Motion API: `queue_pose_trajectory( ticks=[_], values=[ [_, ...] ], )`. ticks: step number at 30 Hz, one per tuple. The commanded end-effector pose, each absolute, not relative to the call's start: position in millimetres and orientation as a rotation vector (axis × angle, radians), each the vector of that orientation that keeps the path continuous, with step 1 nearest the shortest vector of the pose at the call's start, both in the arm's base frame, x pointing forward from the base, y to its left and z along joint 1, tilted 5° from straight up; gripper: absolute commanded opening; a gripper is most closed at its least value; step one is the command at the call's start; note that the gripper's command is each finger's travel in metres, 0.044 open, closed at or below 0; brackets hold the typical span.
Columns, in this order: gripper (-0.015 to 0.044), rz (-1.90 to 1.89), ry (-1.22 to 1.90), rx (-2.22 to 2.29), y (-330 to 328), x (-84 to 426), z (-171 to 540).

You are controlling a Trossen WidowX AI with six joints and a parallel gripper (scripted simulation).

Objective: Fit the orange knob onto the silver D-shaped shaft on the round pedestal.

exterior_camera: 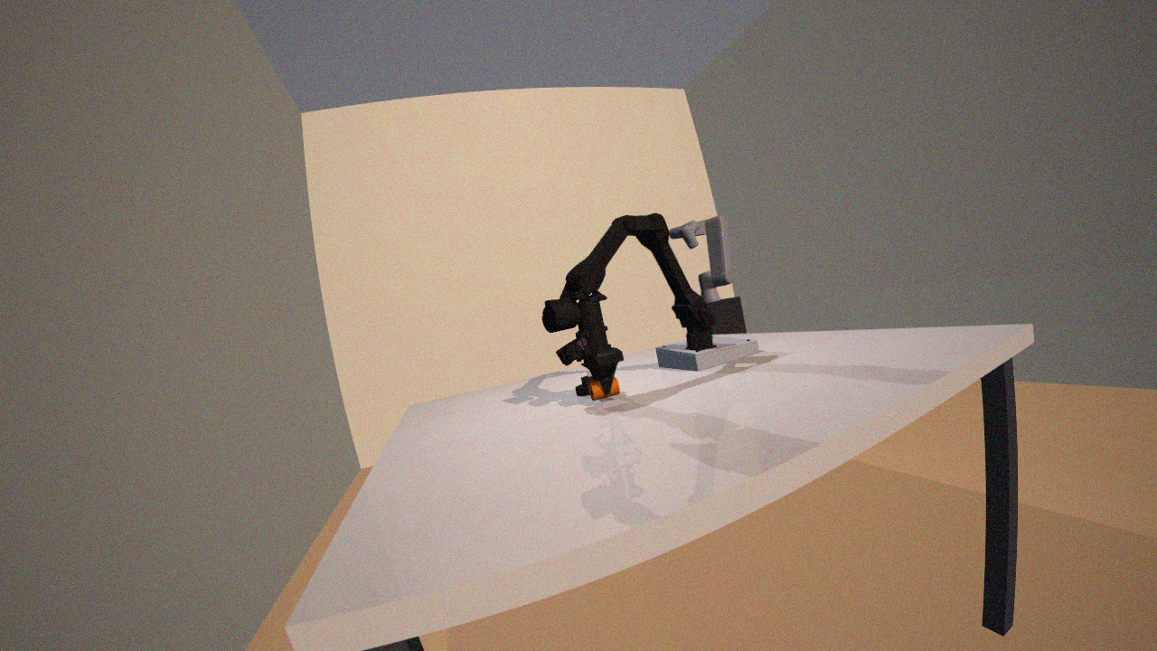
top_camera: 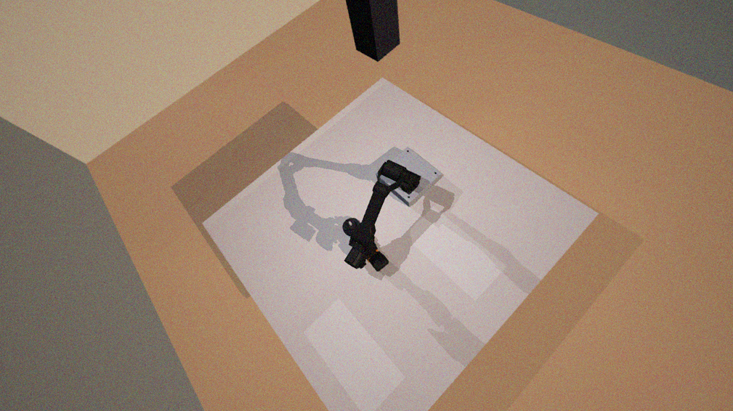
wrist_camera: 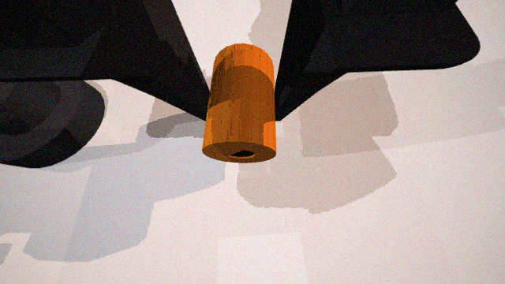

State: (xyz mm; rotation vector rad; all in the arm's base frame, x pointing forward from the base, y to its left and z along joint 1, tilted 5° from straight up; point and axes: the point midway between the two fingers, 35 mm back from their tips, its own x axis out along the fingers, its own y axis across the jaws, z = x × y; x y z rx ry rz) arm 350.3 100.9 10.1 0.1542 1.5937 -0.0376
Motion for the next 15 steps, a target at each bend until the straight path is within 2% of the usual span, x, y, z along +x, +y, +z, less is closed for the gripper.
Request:
queue_pose_trajectory(
  ticks=[1,15],
  values=[
    [0.0179,-0.138,1.592,0.254,101.0,350.4,10.8],
    [0.0179,-0.420,1.562,0.527,101.1,350.4,10.8]
  ],
)
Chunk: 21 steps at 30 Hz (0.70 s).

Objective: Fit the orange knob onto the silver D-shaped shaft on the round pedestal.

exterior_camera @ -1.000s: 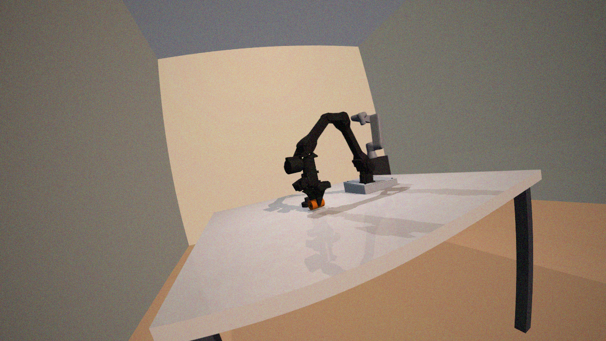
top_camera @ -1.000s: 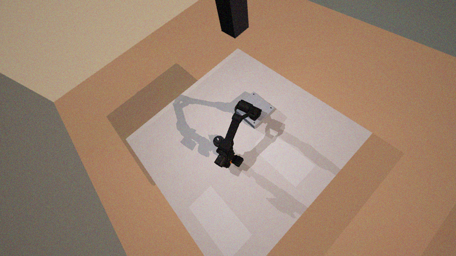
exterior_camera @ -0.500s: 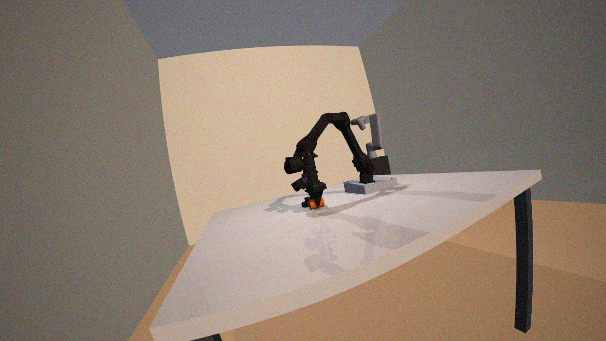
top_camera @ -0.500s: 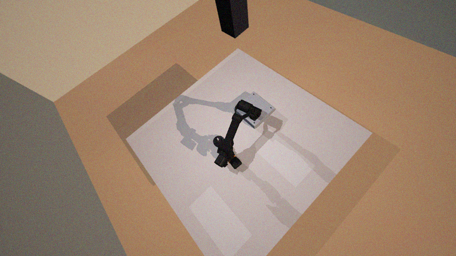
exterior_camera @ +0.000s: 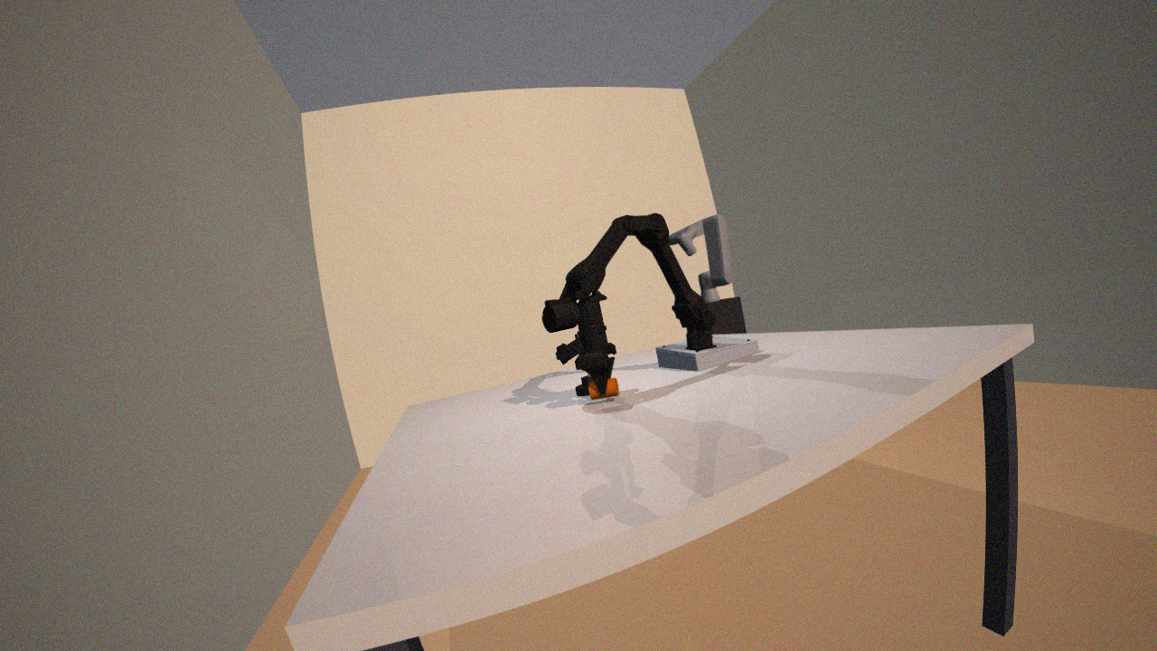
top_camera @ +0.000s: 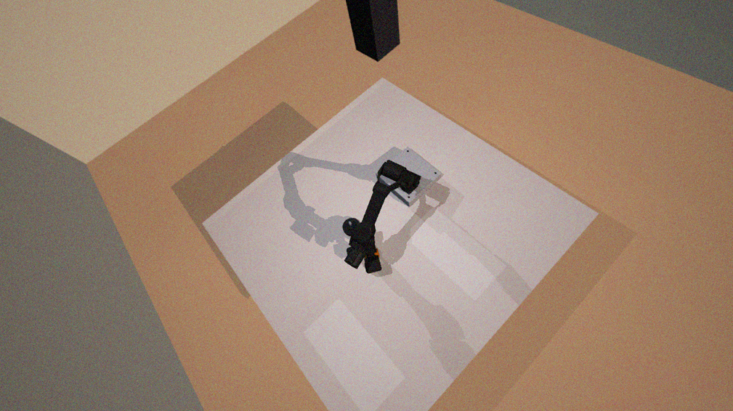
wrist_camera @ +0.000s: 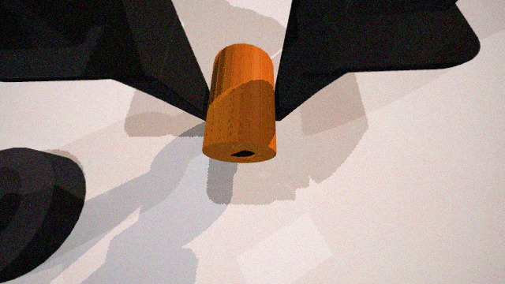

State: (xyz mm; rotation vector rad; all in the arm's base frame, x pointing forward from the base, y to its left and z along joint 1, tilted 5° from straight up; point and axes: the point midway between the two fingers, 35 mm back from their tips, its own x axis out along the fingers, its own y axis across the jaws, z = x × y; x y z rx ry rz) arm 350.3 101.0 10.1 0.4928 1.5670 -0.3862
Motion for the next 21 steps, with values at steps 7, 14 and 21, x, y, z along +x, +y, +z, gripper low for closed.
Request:
queue_pose_trajectory(
  ticks=[7,14,21],
  values=[
    [0.0179,-0.486,1.549,0.591,101.1,350.4,10.8],
    [0.0179,-0.674,1.502,0.771,101.0,350.4,10.8],
    [0.0179,-0.739,1.482,0.833,101.0,350.3,10.8]
  ],
)
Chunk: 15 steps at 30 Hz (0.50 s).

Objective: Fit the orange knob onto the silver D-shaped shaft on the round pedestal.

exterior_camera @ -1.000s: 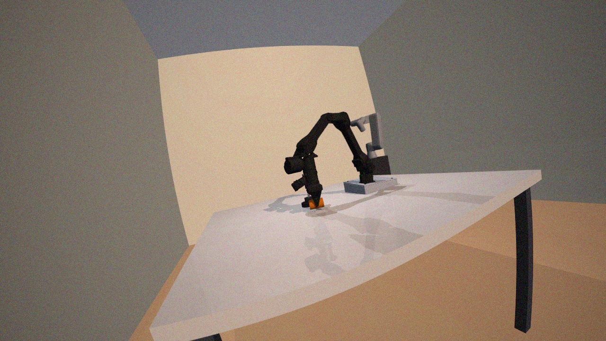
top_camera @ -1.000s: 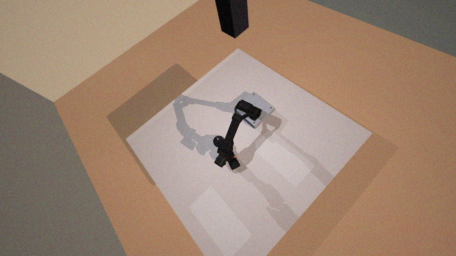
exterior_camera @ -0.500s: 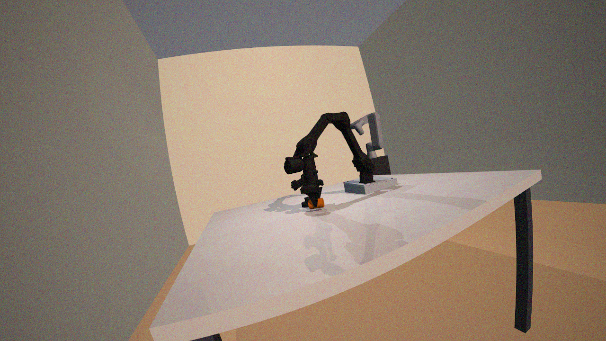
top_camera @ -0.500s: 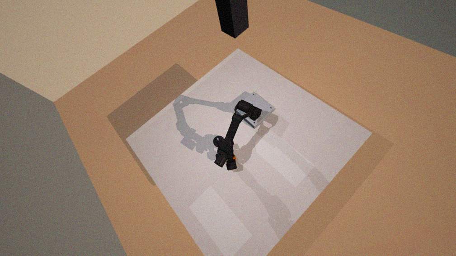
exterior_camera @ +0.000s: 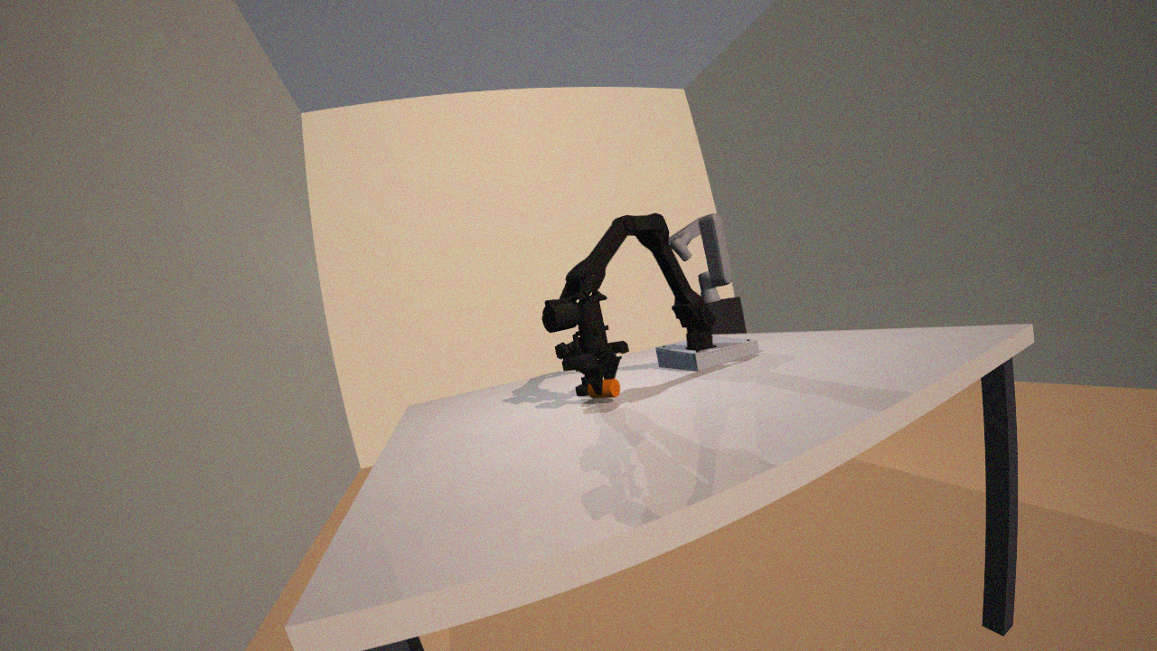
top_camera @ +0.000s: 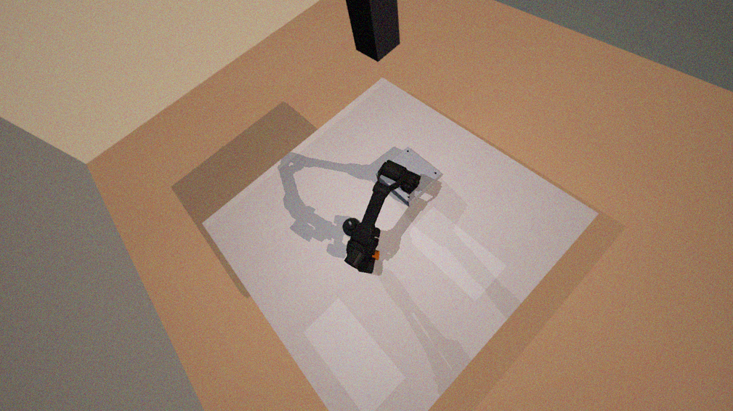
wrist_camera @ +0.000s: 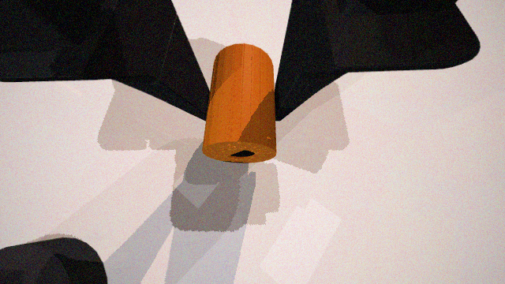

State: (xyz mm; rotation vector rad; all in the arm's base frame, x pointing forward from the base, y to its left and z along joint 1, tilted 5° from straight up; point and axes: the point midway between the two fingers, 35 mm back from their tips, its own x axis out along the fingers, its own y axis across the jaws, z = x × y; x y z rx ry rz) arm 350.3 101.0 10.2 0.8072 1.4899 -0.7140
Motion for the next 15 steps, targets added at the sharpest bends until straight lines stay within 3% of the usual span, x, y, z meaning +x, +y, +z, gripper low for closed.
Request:
queue_pose_trajectory(
  ticks=[1,15],
  values=[
    [0.0179,-0.739,1.482,0.833,101.0,350.3,10.8],
    [0.0179,-1.069,1.346,1.145,101.0,350.3,10.7]
  ],
)
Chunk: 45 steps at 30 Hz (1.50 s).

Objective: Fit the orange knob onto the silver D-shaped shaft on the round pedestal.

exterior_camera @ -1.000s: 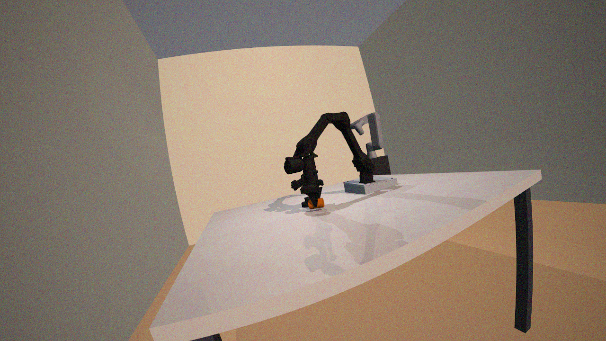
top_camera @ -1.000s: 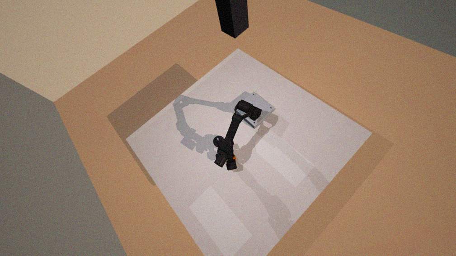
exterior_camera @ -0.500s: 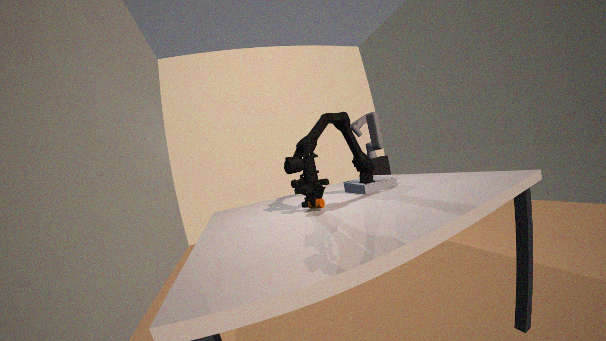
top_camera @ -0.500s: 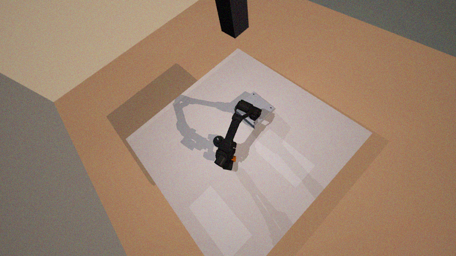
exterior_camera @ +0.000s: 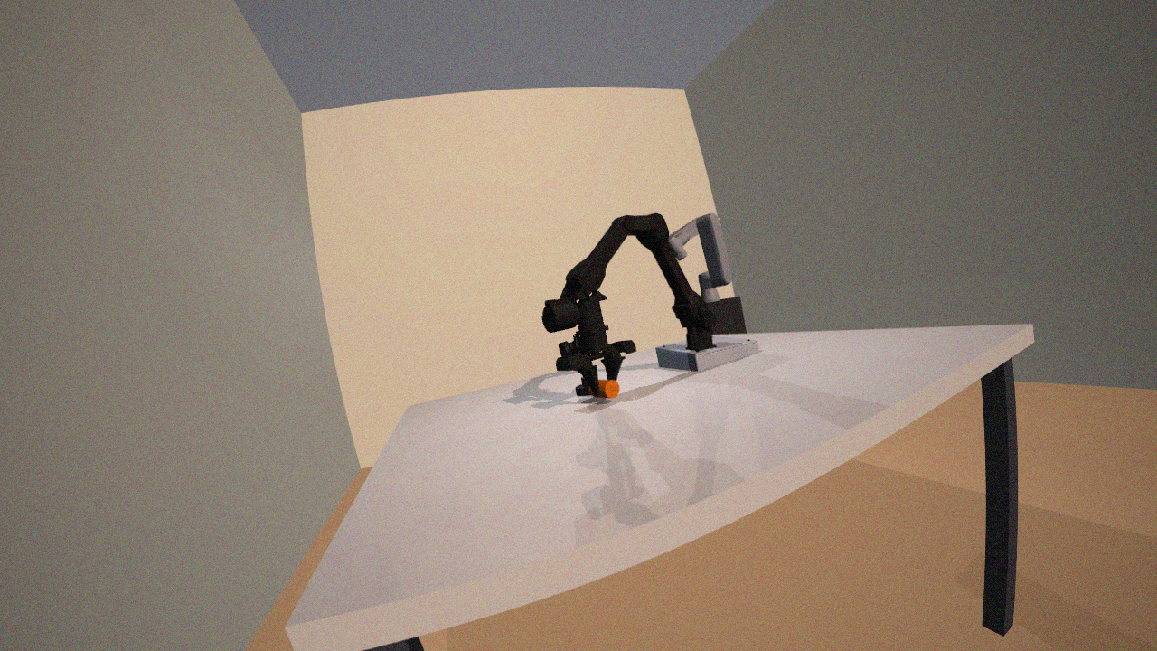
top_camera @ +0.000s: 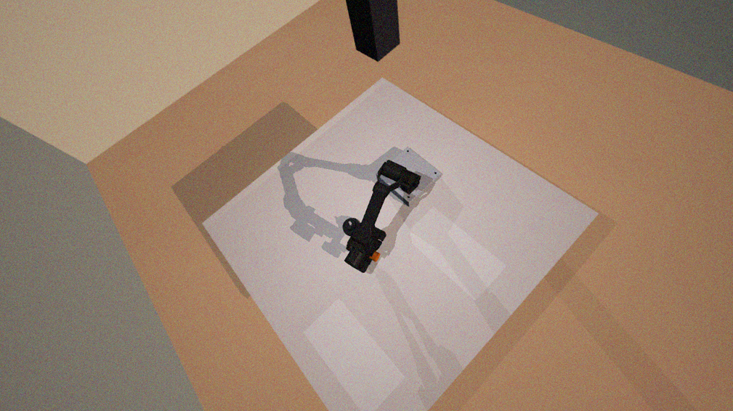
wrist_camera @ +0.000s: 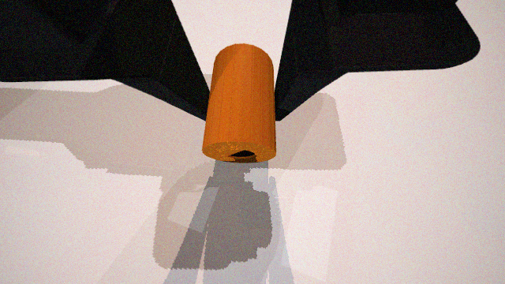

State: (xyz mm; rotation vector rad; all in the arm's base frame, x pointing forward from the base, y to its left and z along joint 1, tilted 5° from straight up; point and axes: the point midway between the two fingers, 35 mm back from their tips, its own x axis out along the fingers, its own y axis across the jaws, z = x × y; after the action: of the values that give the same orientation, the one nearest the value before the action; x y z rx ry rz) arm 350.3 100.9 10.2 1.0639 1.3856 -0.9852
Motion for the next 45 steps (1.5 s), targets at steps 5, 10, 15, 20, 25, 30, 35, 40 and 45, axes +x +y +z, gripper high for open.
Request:
queue_pose_trajectory(
  ticks=[5,10,15,20,25,30,35,40,45],
  values=[
    [0.0179,-1.195,1.277,1.262,101.0,350.3,10.7],
    [0.0179,-1.211,1.268,1.278,101.0,350.3,10.7],
    [0.0179,-1.275,1.228,1.337,101.0,350.3,10.7],
    [0.0179,-1.404,1.141,1.456,101.0,350.3,10.7],
    [0.0179,-1.531,1.043,1.573,101.0,350.3,10.7],
    [0.0179,-1.638,0.950,1.670,101.1,350.3,10.7],
    [0.0179,-1.642,0.946,1.674,101.1,350.3,10.7],
    [0.0179,-1.642,0.946,1.674,102.0,350.0,-1.2],
    [0.0179,-1.642,0.946,1.674,102.2,349.9,-3.3]
  ],
)
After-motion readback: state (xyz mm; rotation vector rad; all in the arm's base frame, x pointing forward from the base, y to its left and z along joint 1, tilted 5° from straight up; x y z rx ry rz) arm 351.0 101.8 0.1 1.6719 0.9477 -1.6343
